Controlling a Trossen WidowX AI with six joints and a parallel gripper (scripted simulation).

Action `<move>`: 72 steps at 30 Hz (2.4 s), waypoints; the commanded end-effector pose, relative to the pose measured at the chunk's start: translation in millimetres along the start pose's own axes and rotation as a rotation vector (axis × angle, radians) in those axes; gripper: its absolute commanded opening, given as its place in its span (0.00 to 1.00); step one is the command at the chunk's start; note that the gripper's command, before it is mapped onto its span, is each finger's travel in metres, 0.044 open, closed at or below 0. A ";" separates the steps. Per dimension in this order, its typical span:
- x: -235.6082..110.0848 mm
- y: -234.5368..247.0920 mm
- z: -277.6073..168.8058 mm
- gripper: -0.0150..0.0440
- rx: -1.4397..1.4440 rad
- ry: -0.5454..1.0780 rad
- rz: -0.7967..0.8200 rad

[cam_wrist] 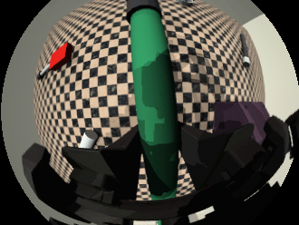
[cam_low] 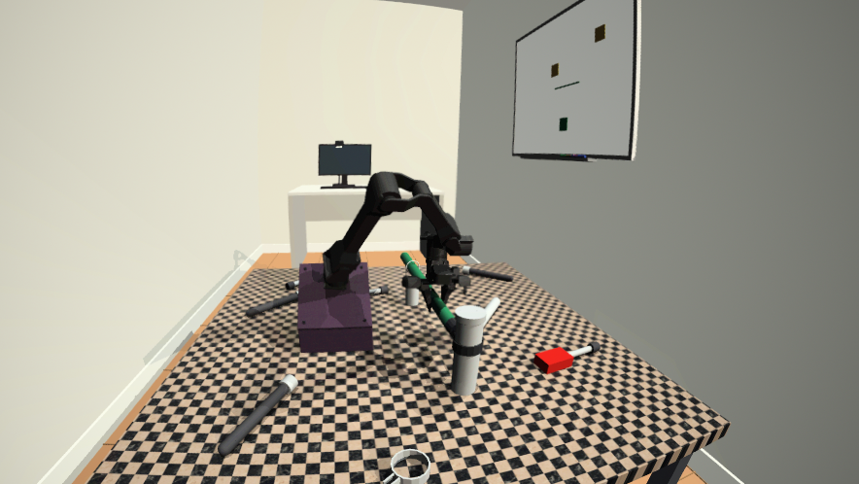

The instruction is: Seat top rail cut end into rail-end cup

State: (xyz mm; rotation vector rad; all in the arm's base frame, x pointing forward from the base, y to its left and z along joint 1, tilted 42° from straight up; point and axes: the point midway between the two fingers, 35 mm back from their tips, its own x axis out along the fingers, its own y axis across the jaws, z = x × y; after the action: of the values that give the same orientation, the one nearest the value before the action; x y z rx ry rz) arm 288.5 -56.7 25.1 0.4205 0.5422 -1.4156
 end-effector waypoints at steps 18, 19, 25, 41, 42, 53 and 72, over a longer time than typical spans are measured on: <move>-2.5 0.6 4.0 0.25 0.000 -0.013 0.004; -2.6 0.6 4.1 0.25 0.000 -0.013 0.004; -2.9 0.6 4.7 0.25 0.000 -0.014 0.004; -3.8 0.7 6.0 0.25 0.000 -0.016 0.004; -3.9 0.7 6.1 0.25 0.000 -0.016 0.004; -4.6 0.7 7.0 0.25 0.000 -0.017 0.004; -2.4 0.1 3.8 0.25 -0.002 -0.007 -0.005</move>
State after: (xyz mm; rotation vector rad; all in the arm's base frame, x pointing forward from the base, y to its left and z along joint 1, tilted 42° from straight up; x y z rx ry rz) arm 288.8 -56.9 29.6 0.4129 0.5399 -1.4205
